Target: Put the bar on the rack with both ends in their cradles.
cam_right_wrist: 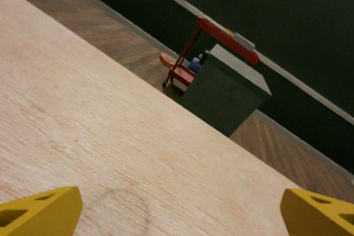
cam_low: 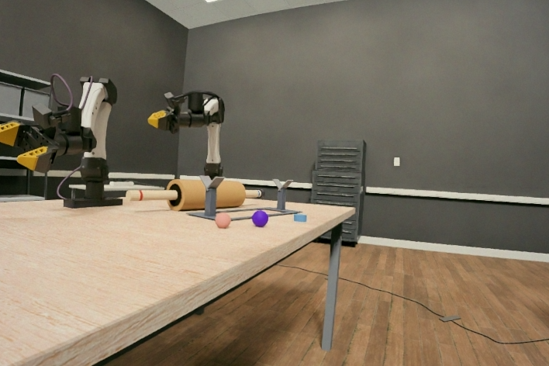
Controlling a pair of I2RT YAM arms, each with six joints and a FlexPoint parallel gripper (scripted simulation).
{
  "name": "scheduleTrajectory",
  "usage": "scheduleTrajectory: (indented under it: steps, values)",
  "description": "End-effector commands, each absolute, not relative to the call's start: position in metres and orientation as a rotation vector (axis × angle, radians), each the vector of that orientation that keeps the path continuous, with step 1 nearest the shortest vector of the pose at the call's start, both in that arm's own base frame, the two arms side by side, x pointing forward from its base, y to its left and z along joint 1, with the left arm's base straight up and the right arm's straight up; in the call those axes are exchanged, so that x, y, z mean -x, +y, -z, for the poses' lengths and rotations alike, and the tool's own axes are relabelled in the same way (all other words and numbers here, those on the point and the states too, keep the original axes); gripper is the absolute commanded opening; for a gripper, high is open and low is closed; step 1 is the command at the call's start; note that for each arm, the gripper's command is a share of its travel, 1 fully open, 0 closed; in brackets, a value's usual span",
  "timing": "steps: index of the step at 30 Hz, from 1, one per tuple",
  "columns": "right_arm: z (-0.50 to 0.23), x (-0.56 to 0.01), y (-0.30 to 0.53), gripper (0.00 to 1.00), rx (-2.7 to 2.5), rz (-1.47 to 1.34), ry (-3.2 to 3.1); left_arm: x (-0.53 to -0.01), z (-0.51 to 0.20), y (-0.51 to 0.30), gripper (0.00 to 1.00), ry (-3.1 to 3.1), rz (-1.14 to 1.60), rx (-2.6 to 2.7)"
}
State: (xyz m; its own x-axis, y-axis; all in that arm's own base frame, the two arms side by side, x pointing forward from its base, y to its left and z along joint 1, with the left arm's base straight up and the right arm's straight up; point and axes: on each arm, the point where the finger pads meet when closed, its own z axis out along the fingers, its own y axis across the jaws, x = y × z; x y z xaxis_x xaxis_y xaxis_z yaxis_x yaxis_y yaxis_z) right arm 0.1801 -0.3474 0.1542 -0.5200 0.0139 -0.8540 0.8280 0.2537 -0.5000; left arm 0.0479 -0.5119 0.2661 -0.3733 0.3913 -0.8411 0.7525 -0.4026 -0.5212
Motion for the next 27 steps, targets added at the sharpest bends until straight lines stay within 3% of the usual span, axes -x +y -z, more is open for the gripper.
scheduleTrajectory:
  steps: [1, 18, 22, 23, 27]
  values:
    - [-0.158, -0.181, -0.348, 1.00, -0.774, 1.353, 1.752, -0.048, -0.274, -0.511, 0.03, 1.499, 1.846, -1.560]
    - [-0.158, -0.181, -0.348, 1.00, -0.774, 1.353, 1.752, -0.048, -0.274, -0.511, 0.03, 1.499, 1.846, -1.560]
    - [-0.151, -0.193, -0.342, 0.56, -0.709, 1.327, 1.843, -0.064, -0.264, -0.506, 0.47, 1.709, 1.818, -1.438]
    - [-0.146, -0.200, -0.337, 0.54, -0.674, 1.310, 1.885, -0.075, -0.258, -0.504, 0.54, 1.798, 1.801, -1.374]
    - [-0.141, -0.229, -0.318, 0.54, -0.547, 1.250, 1.973, -0.112, -0.242, -0.489, 0.54, 2.021, 1.731, -1.160]
